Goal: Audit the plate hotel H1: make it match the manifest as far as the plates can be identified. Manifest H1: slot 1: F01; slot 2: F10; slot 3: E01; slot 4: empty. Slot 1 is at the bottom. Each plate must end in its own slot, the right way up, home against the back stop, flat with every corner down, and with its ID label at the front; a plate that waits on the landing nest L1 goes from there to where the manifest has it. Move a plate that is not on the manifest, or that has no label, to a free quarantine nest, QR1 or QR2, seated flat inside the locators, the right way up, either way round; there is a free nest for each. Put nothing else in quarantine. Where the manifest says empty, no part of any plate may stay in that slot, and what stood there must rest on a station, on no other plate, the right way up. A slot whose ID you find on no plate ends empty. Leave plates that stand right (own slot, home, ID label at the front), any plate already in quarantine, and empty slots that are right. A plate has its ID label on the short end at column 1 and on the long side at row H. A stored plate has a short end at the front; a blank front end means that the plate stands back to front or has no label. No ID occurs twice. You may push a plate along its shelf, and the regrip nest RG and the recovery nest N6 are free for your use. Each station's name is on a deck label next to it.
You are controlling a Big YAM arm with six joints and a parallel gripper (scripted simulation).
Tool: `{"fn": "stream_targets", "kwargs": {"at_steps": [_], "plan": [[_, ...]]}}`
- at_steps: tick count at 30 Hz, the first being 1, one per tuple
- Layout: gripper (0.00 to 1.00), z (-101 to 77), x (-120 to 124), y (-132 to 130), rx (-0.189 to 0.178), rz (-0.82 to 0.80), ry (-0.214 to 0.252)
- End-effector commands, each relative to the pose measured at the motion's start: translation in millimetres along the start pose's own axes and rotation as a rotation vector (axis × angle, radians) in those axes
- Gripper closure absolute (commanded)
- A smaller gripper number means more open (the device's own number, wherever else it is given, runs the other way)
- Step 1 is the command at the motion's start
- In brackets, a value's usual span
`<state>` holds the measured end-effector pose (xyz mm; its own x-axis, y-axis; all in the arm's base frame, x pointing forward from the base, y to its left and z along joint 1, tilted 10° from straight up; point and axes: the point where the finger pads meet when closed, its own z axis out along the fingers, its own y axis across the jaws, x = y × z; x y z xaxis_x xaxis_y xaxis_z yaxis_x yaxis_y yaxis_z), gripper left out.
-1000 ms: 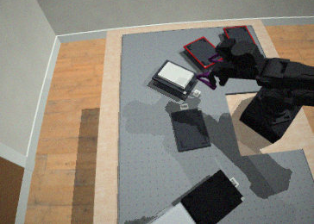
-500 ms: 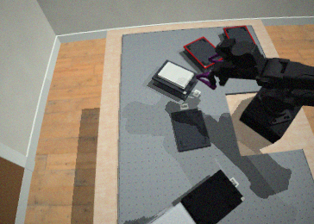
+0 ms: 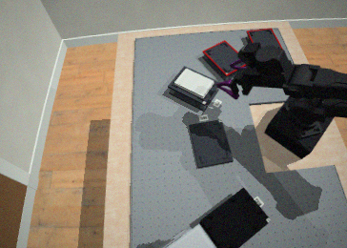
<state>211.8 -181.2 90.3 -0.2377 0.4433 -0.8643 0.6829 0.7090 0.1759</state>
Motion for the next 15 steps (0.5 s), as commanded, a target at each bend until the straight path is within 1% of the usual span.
{"fn": "stream_targets", "kwargs": {"at_steps": [1,3,4,5,6,7,15], "plan": [[0.0,-1.5,-24,6,-0.013,-0.002,-0.055],[0.0,-1.5,-24,6,-0.013,-0.002,-0.055],[0.0,-1.9,-12,7,-0.023,0.004,-0.048],[0.0,-2.5,-5,5,-0.019,0.004,-0.016],[0.0,-5.7,-29,7,-0.018,0.002,-0.053],[0.0,-9.3,-48,7,-0.014,-0.001,-0.082],[0.0,-16.3,-57,6,-0.01,-0.012,-0.084]]}}
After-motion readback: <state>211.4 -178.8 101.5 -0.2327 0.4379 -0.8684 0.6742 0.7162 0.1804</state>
